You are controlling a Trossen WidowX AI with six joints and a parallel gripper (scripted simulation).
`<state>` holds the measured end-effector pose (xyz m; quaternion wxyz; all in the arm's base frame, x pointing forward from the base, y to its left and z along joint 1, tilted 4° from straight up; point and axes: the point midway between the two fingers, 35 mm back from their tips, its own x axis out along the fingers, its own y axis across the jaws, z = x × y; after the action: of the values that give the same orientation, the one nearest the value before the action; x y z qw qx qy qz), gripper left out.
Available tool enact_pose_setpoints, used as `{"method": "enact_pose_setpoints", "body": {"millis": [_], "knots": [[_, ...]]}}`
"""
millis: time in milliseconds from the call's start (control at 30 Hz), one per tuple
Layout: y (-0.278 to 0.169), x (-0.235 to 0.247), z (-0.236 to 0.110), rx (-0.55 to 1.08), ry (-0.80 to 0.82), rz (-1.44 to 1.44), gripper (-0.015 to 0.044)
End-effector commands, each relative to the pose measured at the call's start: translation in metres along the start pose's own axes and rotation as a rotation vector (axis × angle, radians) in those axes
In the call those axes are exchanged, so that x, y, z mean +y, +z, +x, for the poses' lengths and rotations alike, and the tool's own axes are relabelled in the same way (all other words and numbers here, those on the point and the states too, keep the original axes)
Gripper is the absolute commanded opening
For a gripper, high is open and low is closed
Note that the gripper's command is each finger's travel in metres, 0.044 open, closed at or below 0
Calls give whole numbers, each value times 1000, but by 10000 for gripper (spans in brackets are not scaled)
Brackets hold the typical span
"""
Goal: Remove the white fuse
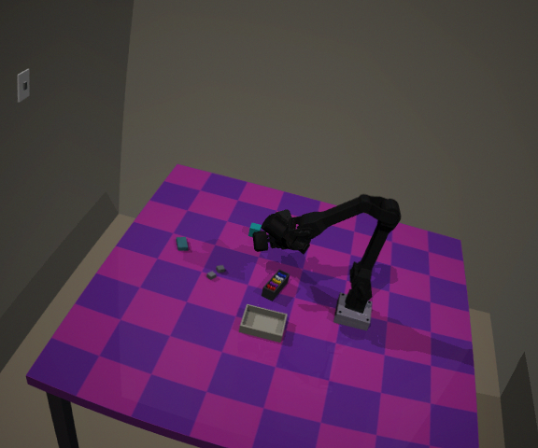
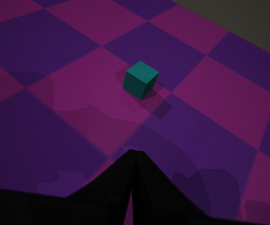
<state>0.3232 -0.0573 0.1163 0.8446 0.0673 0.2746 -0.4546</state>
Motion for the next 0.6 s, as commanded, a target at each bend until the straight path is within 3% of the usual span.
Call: {"method": "enact_pose_setpoints", "body": {"millis": [0,67,300,567], "knots": [[-2,0,1,16,4,-17,26],[-15,3,5,147,40,-149,74],[-75,-4,-26,830,404,-630,74],[-78,-4,-33,892,456,-653,74]]}}
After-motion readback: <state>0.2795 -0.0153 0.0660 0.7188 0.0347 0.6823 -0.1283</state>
